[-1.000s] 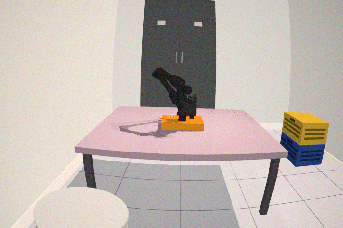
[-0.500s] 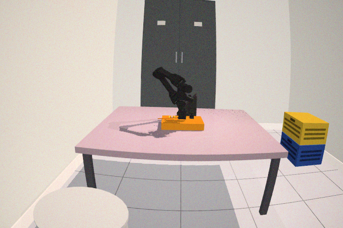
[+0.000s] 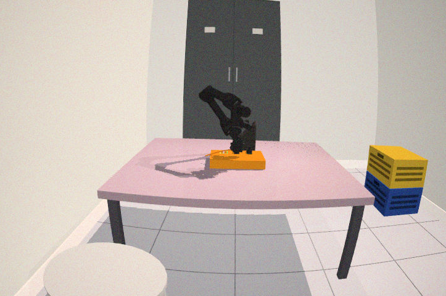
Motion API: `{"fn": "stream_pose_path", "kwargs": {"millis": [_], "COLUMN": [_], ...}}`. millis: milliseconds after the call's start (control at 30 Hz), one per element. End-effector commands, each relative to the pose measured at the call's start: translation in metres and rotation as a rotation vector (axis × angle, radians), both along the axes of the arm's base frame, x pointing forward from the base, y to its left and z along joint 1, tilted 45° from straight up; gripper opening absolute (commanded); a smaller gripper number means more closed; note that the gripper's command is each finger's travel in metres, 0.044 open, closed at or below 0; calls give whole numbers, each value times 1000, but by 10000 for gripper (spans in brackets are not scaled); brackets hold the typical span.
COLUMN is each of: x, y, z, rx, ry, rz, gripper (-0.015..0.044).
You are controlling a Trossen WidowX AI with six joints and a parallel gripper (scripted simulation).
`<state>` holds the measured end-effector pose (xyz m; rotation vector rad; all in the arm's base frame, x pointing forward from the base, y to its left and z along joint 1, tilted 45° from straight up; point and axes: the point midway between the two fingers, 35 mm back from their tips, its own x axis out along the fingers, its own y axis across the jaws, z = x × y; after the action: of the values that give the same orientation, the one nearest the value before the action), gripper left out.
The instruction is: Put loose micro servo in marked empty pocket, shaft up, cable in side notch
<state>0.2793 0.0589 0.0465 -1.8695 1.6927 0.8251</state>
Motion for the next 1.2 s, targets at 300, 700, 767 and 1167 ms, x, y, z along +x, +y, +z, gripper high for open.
{"fn": "stream_pose_path", "kwargs": {"millis": [300,700,767,1167], "x": [10,11,11,11], "y": [-38,-41,-41,-41], "z": [40,43,43,43], "rx": [4,16,19,41], "ry": [-5,-161,-210,-502], "rz": [-2,-161,-210,-509], "gripper": [0,0,0,0]}}
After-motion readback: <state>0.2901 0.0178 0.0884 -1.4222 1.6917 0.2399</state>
